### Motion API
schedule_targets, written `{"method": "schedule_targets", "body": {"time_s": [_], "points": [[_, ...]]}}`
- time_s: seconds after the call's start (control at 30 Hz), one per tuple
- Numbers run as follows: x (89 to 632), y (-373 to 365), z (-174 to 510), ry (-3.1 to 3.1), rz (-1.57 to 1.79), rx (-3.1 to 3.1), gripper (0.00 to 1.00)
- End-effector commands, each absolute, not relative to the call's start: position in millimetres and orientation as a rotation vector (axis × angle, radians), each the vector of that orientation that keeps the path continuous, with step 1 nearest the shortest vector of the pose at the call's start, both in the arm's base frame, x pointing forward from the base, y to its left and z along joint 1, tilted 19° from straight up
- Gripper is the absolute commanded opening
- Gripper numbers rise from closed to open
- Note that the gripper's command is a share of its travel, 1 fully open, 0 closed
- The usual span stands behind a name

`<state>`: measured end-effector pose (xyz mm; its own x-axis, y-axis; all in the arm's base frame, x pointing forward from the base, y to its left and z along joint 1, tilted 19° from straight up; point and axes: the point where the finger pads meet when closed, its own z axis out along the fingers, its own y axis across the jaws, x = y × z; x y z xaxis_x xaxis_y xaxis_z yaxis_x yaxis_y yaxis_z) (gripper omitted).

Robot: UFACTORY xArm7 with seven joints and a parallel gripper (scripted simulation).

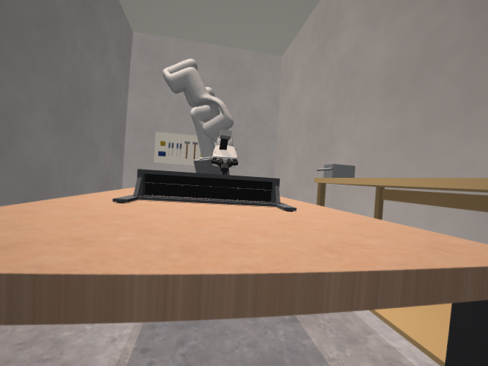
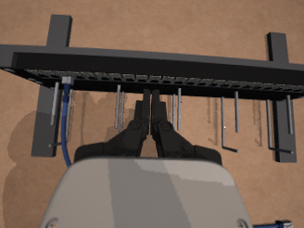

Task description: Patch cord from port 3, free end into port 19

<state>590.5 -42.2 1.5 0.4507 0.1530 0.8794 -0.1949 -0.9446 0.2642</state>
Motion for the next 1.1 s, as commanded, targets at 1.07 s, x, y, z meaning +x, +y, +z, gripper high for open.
{"method": "schedule_targets", "body": {"time_s": [1.07], "points": [[505.5,-12.6,42.0,-0.035,1.496,2.377,0.00]]}}
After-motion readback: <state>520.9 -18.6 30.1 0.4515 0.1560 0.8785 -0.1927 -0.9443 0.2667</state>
